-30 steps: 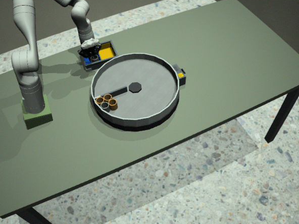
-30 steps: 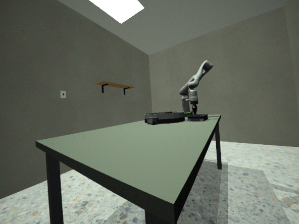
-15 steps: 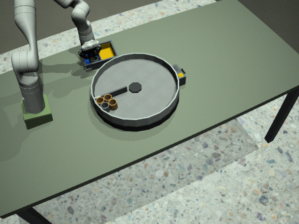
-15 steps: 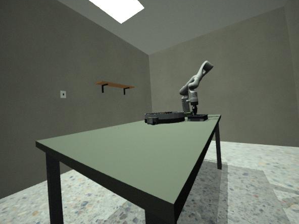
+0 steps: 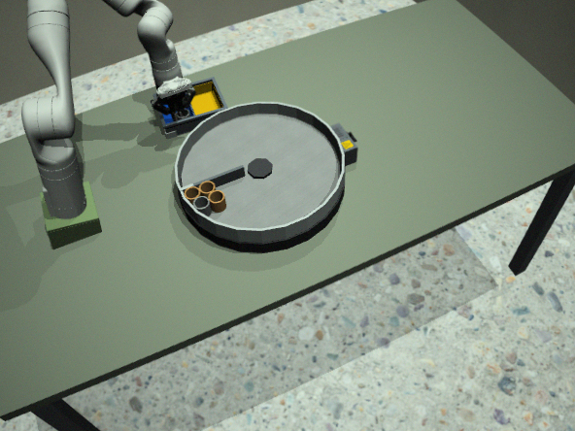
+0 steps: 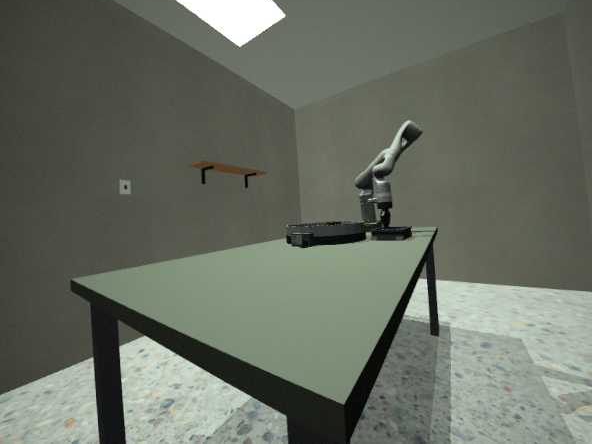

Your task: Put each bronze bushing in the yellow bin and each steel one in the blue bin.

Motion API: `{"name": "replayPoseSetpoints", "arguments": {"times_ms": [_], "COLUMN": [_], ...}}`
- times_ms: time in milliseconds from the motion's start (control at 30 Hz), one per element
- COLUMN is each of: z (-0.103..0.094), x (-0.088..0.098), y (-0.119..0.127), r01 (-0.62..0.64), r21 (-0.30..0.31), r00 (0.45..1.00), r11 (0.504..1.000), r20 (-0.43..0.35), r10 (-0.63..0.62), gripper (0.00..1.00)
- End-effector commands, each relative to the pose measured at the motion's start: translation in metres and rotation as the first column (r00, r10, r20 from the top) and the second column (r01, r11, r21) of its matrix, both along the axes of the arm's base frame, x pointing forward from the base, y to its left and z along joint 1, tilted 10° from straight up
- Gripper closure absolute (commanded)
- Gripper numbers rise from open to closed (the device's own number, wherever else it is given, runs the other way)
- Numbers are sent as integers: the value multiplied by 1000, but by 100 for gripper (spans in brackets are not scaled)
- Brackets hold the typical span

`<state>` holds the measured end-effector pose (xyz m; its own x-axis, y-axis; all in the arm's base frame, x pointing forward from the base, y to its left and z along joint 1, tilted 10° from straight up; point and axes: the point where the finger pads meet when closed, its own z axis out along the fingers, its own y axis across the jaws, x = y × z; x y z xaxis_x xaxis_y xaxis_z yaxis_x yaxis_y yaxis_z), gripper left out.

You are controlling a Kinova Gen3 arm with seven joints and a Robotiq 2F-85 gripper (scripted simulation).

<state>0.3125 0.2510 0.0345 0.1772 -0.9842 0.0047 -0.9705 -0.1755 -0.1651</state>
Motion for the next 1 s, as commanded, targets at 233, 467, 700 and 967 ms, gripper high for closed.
{"name": "replayPoseSetpoints", "arguments": {"times_ms": [233,467,700,967], "z": [0,0,0,0], "x": [0,0,0,0], "y": [0,0,0,0], "r01": [0,0,0,0], "r21": [1,1,1,1], "r00": [1000,1000,1000,1000], "r11": [1000,1000,1000,1000], "r20": [1,1,1,1], "r10": [0,0,0,0], "gripper": [81,81,81,81]}}
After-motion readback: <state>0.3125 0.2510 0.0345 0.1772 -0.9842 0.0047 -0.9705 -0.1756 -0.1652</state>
